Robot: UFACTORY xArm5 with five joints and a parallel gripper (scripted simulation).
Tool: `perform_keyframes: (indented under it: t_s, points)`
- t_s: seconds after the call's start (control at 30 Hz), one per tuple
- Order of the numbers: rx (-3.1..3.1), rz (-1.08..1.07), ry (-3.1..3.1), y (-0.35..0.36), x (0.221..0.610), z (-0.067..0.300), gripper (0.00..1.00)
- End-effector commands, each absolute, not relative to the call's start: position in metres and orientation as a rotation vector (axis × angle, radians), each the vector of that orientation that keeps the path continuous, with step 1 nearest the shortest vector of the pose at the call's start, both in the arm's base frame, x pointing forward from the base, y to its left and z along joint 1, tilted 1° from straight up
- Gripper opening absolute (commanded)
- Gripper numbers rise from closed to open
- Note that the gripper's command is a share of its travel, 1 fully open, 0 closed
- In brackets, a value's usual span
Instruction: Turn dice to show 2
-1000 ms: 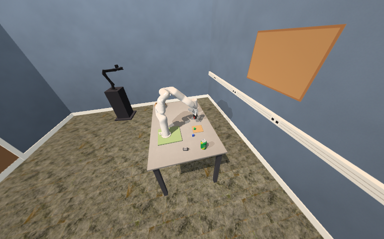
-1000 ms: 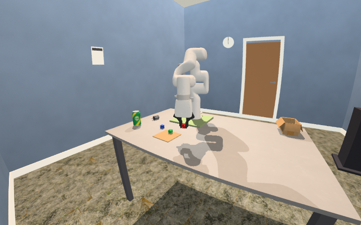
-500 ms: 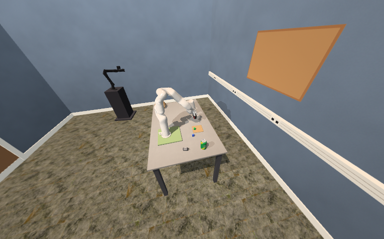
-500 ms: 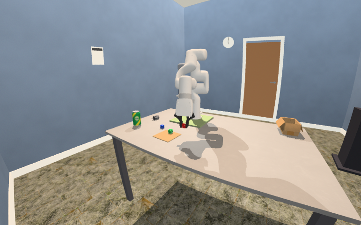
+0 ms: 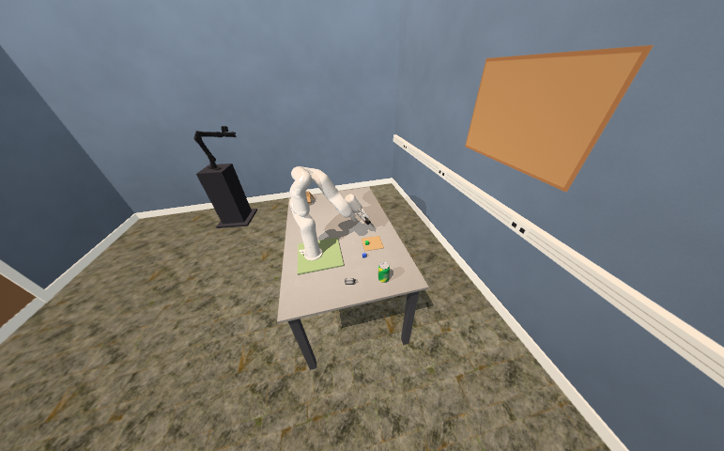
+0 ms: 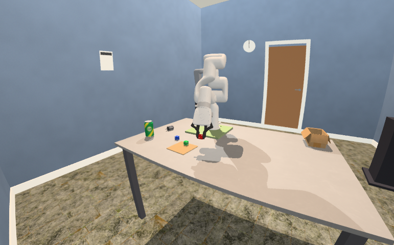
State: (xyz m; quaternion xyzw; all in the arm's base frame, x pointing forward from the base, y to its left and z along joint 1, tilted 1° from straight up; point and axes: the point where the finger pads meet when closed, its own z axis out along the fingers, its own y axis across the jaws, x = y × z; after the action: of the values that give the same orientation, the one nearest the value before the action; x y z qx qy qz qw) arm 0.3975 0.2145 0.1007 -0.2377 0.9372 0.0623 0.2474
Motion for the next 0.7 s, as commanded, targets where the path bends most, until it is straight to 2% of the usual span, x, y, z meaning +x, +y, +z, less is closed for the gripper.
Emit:
perform_keyframes:
  t_s: [0.0,0.67]
  points:
    - [-0.607,0.214,2.397,0.2152,0.3986,0.0998,0.21]
    - [-0.516,0.299,2.041,0.2142,0.3965,0.0991,0.21]
